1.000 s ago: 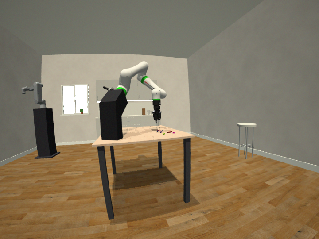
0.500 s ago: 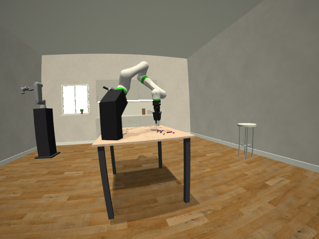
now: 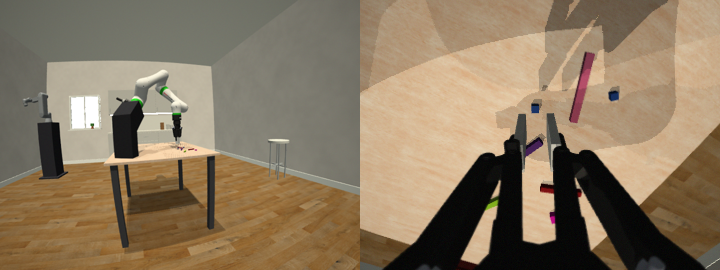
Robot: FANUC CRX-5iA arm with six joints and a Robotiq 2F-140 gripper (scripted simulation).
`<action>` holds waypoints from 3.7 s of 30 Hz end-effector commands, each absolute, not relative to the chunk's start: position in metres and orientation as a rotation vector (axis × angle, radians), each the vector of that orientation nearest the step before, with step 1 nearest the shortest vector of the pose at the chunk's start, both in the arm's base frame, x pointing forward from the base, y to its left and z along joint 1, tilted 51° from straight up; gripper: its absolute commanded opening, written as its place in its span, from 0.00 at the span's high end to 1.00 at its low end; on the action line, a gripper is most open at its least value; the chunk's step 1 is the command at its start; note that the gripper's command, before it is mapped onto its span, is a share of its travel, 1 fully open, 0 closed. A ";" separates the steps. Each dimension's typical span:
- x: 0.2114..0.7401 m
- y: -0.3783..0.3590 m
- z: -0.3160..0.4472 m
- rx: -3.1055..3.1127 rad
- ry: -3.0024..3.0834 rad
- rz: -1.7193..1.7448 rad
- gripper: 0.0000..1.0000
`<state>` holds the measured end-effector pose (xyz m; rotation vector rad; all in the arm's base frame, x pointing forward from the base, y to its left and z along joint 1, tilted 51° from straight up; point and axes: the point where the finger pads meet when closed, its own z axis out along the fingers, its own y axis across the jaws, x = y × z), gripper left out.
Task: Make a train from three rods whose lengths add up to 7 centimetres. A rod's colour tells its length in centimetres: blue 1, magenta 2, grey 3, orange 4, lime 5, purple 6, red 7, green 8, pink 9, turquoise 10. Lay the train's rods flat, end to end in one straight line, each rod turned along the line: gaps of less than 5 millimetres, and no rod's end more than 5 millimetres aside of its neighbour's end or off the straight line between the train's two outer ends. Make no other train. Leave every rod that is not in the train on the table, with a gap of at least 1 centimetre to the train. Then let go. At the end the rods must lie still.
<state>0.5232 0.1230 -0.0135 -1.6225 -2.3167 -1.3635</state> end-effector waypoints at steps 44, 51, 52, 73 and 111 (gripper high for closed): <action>0.539 0.148 -0.038 -1.623 -2.317 -1.364 0.85; 0.539 0.148 -0.038 -1.623 -2.317 -1.364 0.85; 0.539 0.148 -0.038 -1.623 -2.317 -1.364 0.85; 0.539 0.148 -0.038 -1.623 -2.317 -1.364 0.85; 0.547 0.159 -0.049 -1.623 -2.317 -1.364 0.85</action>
